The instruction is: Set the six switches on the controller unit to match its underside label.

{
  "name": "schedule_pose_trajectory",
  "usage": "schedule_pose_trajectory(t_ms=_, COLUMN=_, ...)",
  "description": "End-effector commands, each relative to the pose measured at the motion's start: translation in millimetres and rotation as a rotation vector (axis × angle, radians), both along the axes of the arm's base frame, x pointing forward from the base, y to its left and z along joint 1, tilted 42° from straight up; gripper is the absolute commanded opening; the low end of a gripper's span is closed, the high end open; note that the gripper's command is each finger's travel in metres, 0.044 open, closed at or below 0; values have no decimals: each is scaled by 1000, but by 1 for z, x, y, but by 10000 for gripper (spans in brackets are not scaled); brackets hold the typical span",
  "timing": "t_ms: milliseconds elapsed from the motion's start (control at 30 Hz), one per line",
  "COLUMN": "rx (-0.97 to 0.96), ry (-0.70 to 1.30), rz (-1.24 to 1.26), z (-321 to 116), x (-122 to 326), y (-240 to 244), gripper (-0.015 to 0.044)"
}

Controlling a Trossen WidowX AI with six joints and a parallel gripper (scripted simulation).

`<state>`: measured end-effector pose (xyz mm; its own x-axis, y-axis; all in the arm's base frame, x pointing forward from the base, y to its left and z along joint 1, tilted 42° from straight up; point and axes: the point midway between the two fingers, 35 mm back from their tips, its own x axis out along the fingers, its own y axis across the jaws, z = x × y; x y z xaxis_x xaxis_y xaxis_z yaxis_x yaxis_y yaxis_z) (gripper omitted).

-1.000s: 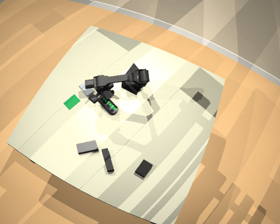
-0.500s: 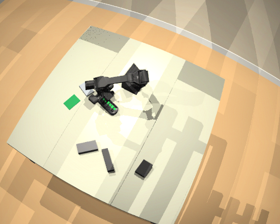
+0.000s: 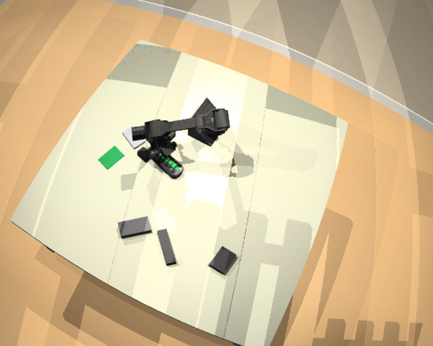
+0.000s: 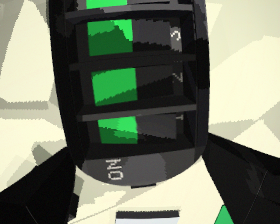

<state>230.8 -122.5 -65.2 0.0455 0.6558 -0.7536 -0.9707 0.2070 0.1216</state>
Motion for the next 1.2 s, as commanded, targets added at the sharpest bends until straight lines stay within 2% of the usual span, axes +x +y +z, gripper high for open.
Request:
schedule_pose_trajectory(t_ms=0, rx=7, ry=0, rz=-3, z=-2, x=1, y=4, gripper=336)
schedule_pose_trajectory(t_ms=533, rx=1, ry=0, rz=0, z=-5, x=0, y=5, gripper=336)
schedule_pose_trajectory(t_ms=667, rx=2, ry=1, rz=1, z=-6, x=0, y=6, gripper=440)
schedule_pose_trajectory(t_ms=933, rx=2, ry=1, rz=1, z=-6, x=0, y=6, gripper=440)
schedule_pose_trajectory(t_ms=1000, rx=2, ry=1, rz=1, z=3, x=3, y=7, gripper=440)
schedule_pose_trajectory(t_ms=1167, rx=4, ry=2, rz=1, z=61, x=12, y=22, gripper=440)
